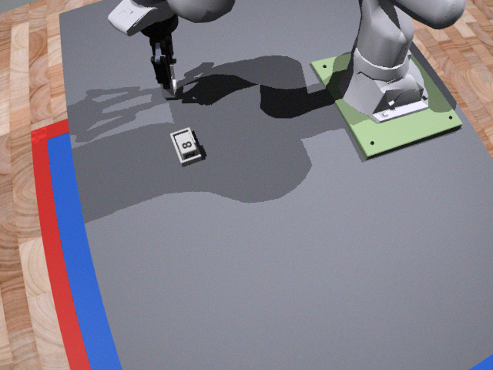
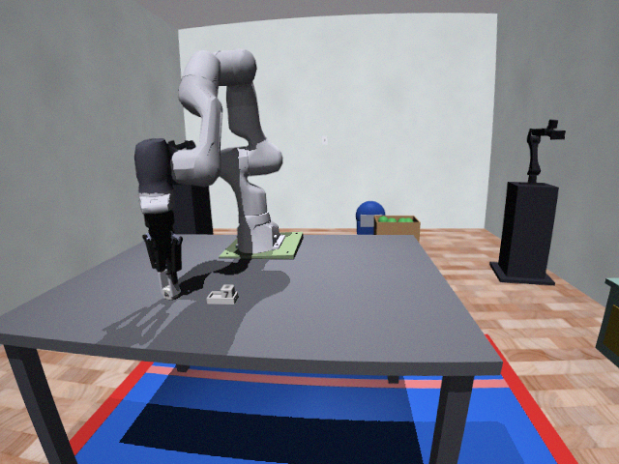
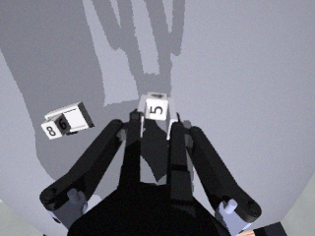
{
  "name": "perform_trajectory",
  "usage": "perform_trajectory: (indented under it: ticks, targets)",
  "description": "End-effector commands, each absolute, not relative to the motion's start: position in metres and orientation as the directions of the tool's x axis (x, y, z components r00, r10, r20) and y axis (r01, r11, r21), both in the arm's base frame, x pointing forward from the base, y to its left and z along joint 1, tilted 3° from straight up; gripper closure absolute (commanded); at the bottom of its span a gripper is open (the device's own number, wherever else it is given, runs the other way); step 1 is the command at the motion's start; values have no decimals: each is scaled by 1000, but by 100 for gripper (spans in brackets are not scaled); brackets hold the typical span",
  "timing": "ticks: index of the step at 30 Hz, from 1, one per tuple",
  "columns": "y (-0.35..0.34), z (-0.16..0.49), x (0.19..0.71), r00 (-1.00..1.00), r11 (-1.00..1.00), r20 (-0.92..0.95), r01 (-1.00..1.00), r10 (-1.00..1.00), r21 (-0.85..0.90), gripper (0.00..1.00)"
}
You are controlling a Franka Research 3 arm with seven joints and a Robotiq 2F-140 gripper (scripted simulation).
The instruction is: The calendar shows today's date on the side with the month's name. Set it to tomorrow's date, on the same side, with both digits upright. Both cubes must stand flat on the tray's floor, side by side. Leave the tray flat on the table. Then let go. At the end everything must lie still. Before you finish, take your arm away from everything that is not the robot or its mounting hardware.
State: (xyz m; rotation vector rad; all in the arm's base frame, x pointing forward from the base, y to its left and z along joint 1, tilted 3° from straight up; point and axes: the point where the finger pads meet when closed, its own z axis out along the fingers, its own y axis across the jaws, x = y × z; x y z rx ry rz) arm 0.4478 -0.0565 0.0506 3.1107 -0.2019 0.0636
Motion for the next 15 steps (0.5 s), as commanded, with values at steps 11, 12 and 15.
perform_trajectory:
  ticks: [11,12,15]
  targets:
    - [-55,51,450,992,-992,46,-122,-121,21,79]
    - [-55,51,450,992,-992,46,-122,-121,21,79]
    - [-55,51,450,992,-992,46,-122,-121,21,77]
